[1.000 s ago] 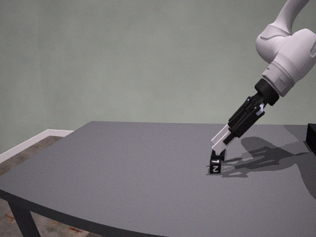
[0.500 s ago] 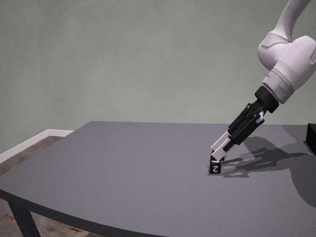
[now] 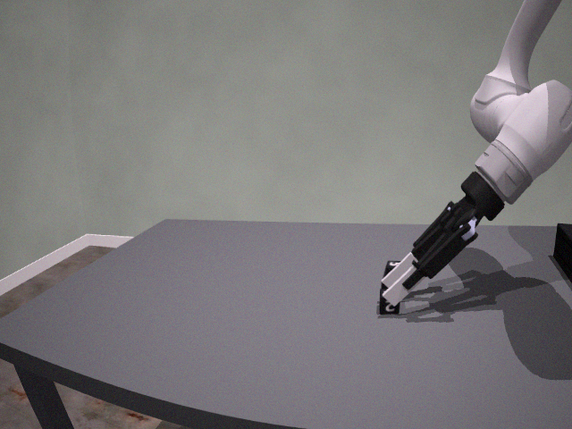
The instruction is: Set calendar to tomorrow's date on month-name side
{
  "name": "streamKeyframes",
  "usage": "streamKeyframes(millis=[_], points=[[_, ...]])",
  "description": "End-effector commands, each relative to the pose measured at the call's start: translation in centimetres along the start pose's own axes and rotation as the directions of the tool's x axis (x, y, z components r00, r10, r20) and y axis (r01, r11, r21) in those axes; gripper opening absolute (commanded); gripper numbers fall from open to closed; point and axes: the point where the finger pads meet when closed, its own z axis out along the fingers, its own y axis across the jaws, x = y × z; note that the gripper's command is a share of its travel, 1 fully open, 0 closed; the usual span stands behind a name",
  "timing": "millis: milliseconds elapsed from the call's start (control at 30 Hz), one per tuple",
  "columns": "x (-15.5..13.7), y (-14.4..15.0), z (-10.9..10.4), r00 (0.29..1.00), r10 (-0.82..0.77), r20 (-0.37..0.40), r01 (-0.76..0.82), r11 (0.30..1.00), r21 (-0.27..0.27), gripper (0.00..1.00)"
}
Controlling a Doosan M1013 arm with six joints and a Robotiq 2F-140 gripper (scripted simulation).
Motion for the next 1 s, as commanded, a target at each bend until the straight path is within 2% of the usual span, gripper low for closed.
streamKeyframes(millis=[0,967], points=[[0.33,0.00,0.34,1.000,0.000,0.000,0.000,1.000,0.000,0.29],[1.32,0.00,1.33,1.000,0.000,0.000,0.000,1.000,0.000,0.29]])
